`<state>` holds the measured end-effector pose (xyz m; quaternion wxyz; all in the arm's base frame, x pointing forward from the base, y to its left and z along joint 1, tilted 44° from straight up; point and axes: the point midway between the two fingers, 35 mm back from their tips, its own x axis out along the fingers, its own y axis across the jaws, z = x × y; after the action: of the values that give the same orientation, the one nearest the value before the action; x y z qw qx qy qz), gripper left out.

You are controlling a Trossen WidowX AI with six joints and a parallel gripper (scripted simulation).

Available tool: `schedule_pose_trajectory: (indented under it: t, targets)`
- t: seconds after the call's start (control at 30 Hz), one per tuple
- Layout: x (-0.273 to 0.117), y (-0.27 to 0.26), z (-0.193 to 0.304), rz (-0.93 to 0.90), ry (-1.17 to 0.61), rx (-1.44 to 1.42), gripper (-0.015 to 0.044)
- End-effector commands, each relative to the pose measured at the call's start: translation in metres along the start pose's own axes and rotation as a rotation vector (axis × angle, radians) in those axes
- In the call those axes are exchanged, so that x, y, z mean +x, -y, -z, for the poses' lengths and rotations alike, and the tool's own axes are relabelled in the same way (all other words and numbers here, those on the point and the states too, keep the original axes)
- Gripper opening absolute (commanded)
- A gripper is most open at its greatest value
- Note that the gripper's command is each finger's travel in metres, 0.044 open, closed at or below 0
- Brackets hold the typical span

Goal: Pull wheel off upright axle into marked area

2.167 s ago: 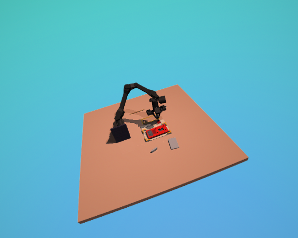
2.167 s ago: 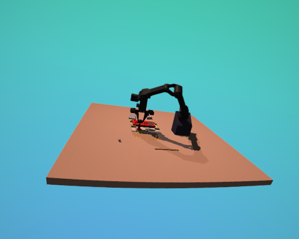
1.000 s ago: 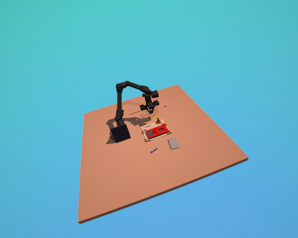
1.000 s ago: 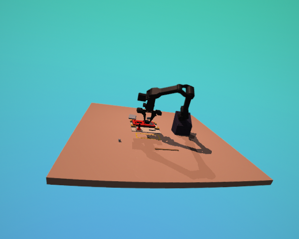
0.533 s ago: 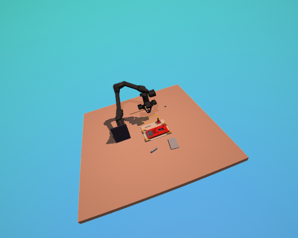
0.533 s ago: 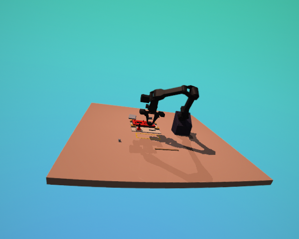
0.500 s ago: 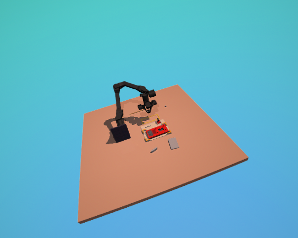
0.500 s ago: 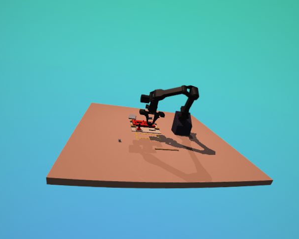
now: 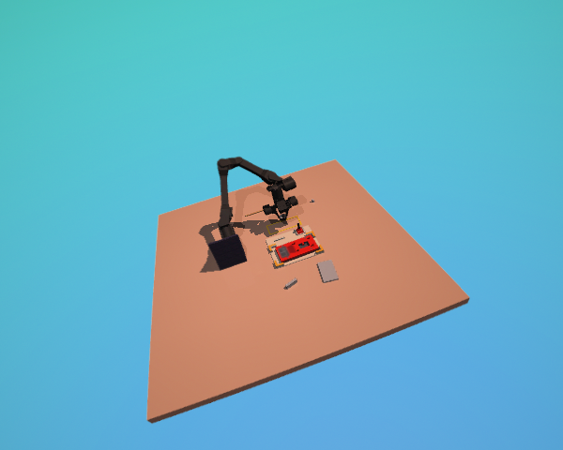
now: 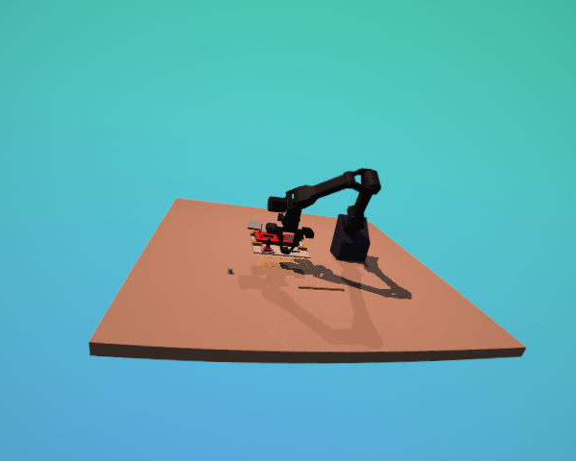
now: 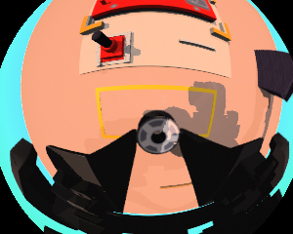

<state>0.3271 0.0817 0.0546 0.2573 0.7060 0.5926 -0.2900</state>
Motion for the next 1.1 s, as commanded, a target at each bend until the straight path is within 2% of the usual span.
schedule_pose_trajectory:
  t: [0.0, 0.17, 0.3, 0.67, 0.9, 1.0, 1.07]
  targets:
    - [0.021, 0.003, -0.001, 0.010, 0.003, 0.008, 0.0000]
    - [0.046, 0.006, 0.000, 0.011, -0.002, 0.008, 0.0000]
    - [0.050, 0.007, 0.000, 0.011, -0.003, 0.009, 0.0000]
    - [0.044, 0.006, 0.002, 0.012, -0.007, 0.002, 0.0289]
    - [-0.007, 0.005, 0.001, 0.010, 0.000, 0.007, 0.0300]
    - [-0.014, 0.005, 0.001, 0.010, 0.000, 0.008, 0.0300]
    - [-0.010, 0.010, -0.005, 0.010, 0.008, 0.015, 0.0352]
